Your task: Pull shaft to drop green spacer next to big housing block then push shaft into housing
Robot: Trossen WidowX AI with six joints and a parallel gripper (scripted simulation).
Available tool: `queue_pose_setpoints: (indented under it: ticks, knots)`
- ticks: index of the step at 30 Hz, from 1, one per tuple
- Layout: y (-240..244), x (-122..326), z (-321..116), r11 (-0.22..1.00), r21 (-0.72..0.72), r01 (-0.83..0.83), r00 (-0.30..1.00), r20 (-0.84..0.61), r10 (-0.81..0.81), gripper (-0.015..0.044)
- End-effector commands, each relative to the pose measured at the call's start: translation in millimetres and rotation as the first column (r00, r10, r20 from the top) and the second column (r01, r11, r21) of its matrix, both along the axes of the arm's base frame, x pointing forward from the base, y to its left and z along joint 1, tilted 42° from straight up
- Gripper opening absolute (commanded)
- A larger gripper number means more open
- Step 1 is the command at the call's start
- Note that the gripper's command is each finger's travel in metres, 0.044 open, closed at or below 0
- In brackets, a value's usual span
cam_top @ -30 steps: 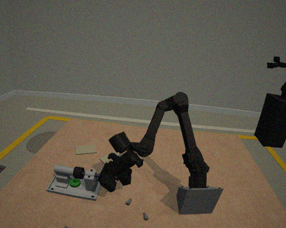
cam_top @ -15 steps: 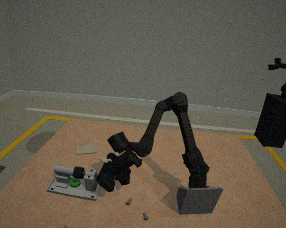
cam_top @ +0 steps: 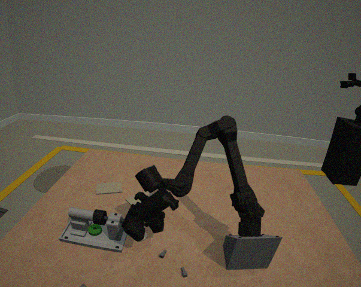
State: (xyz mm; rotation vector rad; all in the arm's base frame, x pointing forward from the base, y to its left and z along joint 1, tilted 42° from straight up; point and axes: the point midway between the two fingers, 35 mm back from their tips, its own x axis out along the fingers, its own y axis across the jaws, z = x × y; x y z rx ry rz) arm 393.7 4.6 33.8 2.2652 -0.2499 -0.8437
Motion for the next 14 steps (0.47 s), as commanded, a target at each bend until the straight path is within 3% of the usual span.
queue_pose_setpoints:
  ticks: [1, 14]
  knots:
    - [-0.1, 3.9, 2.0, 1.000, 0.001, -0.002, 1.000, 0.006, 0.002, 0.0000]
    - [0.8, -1.1, 0.9, 1.000, 0.000, 0.000, 1.000, 0.000, 0.000, 0.0341]
